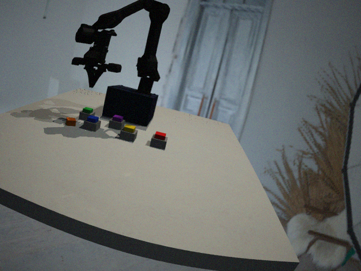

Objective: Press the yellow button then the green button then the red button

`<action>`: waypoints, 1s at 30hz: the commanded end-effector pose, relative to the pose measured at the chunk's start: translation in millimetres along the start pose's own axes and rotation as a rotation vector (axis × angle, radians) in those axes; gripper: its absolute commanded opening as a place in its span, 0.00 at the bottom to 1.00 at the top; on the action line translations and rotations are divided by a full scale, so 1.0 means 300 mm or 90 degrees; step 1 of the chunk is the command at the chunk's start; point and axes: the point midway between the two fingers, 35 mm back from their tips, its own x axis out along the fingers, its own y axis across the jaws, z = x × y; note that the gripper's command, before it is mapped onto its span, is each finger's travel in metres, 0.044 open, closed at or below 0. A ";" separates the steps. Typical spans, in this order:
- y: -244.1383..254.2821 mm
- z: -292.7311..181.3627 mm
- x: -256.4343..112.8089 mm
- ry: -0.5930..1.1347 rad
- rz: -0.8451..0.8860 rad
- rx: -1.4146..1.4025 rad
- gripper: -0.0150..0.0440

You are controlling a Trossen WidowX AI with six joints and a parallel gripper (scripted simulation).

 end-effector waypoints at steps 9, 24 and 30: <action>0.228 0.178 -0.043 -0.006 0.001 -0.004 0.29; 0.916 0.283 -0.045 -0.002 0.016 -0.002 0.29; 0.983 0.266 -0.042 0.001 0.016 0.001 0.29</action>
